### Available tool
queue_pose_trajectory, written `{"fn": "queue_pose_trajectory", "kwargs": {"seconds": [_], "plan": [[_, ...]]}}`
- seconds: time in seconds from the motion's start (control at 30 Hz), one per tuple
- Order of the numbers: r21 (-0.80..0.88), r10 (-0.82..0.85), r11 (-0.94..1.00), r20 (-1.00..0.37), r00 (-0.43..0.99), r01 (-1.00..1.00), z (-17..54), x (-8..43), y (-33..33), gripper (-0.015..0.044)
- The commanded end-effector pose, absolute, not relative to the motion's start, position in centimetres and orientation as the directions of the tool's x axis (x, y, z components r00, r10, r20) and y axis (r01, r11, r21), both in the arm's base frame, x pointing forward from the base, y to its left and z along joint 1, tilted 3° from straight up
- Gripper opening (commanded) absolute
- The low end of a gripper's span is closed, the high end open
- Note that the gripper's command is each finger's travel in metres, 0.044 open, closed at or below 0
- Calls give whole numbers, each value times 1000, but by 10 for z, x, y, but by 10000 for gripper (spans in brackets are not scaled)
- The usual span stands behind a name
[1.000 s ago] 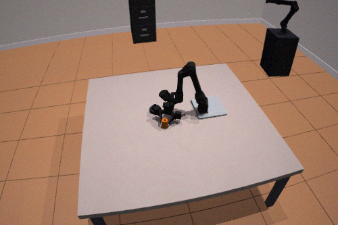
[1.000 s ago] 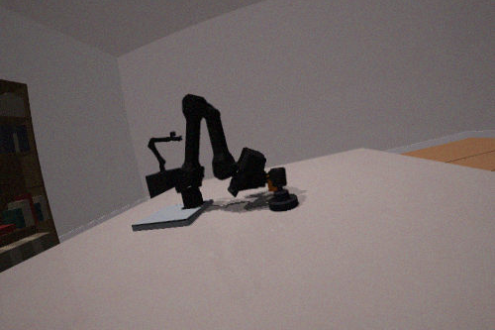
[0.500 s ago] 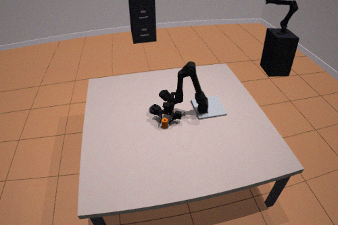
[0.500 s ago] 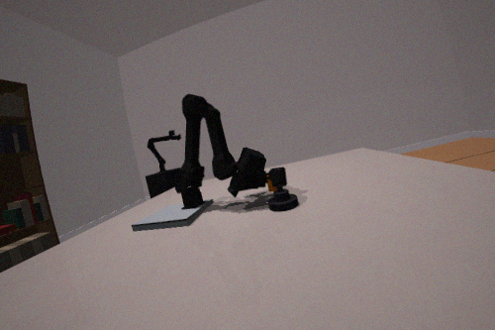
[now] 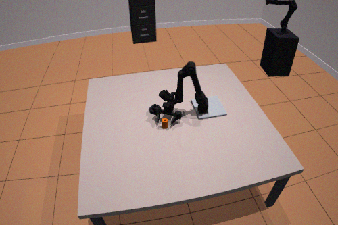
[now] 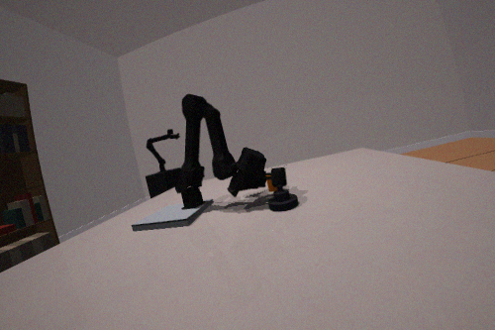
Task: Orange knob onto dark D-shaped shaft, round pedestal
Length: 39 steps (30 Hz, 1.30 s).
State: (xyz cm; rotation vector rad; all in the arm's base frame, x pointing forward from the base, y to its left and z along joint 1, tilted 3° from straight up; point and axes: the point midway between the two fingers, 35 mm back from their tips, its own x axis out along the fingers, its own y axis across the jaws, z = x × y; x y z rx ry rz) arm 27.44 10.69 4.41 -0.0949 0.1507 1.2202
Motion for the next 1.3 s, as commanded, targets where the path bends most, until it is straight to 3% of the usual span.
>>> {"fn": "queue_pose_trajectory", "kwargs": {"seconds": [0.0,0.23,0.43,0.7,0.93,1.1,1.27], "plan": [[17,924,348,-172,340,-937,54,277,106,440],[8,926,344,-169,338,-939,118,277,103,440],[6,925,344,-173,338,-939,124,277,104,440],[108,761,443,-570,310,-890,112,319,126,440],[75,429,444,-892,138,-893,120,308,132,440],[15,104,358,-994,24,-934,148,284,122,440],[7,56,339,-998,13,-941,153,281,119,440]]}}
